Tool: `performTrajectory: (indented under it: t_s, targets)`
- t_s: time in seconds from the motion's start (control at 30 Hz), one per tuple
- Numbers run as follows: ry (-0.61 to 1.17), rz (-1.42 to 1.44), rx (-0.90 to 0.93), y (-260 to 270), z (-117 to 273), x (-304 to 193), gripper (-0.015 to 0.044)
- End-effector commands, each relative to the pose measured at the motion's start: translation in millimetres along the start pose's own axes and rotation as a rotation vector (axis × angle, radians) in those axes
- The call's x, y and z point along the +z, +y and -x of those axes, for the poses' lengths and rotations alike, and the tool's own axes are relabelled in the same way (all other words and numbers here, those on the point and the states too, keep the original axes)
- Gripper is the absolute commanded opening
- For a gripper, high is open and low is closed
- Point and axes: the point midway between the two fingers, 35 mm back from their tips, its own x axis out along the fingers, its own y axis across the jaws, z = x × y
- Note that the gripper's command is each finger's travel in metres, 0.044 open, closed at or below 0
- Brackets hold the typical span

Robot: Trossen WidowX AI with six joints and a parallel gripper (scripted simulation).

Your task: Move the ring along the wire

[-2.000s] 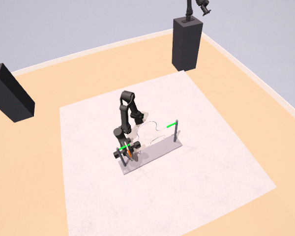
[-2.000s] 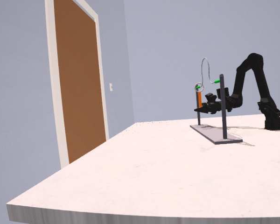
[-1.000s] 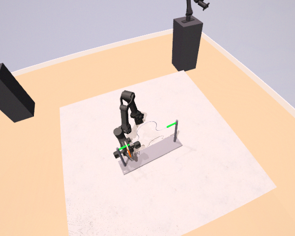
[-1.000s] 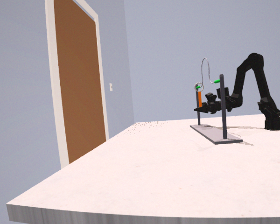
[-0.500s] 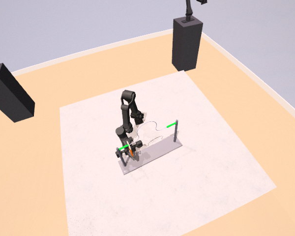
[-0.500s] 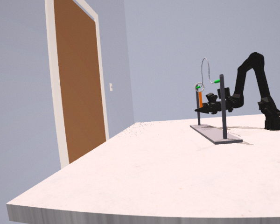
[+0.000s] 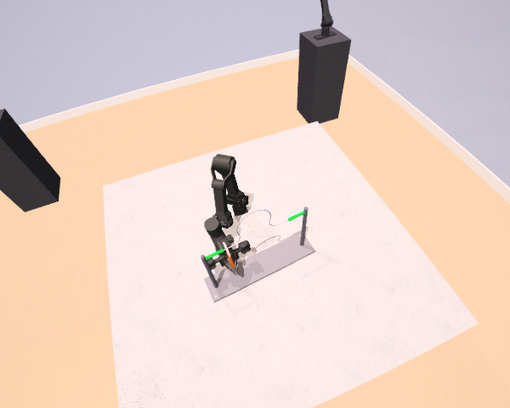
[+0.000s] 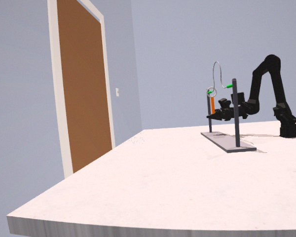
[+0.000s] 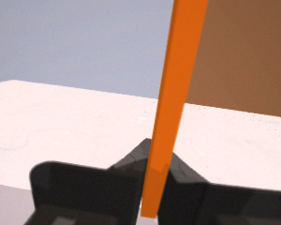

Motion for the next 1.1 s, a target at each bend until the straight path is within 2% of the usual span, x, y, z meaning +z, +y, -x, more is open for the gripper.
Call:
performTrajectory:
  t_s: [0.0,0.47,1.07]
  targets:
    - [-0.009,-0.009,-0.002,5.3,0.2,3.1,-0.015]
    - [-0.011,-0.138,0.01,35.4,-0.1,4.2,-0.015]
    - [-0.012,-0.481,0.043,94.0,1.2,22.7,-0.015]
